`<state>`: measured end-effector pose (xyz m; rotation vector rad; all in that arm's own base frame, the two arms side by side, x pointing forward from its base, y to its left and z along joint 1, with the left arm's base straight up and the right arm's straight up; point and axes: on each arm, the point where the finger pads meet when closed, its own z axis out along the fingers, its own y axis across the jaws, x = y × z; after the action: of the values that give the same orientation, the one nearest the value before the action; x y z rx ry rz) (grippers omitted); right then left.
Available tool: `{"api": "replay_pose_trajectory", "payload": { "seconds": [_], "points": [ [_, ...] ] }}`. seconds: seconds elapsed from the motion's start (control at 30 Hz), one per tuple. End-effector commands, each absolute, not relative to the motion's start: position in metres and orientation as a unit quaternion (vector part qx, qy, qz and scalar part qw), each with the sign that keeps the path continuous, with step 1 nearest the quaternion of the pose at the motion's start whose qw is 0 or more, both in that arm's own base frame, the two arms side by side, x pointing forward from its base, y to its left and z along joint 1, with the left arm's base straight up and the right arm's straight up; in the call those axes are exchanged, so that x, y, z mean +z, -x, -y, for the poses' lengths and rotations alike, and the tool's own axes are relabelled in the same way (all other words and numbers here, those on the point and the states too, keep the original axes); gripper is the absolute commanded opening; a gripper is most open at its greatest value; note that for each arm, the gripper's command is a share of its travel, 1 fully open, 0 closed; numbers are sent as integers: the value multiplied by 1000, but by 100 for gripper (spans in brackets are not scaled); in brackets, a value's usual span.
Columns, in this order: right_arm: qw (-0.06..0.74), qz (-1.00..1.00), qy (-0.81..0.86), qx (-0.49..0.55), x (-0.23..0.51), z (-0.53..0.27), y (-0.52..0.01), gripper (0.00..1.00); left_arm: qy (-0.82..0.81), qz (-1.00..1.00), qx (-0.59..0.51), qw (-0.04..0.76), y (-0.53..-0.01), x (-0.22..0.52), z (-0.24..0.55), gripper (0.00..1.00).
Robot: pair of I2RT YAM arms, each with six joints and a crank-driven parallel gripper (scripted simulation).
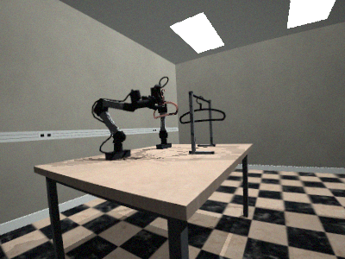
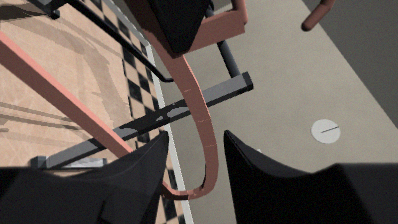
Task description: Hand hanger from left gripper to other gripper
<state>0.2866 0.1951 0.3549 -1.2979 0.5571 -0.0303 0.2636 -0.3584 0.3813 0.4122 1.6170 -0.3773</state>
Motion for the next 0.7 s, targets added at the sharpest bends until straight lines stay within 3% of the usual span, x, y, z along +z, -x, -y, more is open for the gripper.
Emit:
{"api": "replay_pose_trajectory", "payload": {
  "seconds": [0.0,0.67],
  "points": [
    [705,-251,650,-134,364,-194,-295,49,-175,-709,-173,661,-263,390,356,2],
    [696,-222,664,-159,370,-204,-294,49,-175,-709,-173,661,-263,390,356,2]
  ]
}}
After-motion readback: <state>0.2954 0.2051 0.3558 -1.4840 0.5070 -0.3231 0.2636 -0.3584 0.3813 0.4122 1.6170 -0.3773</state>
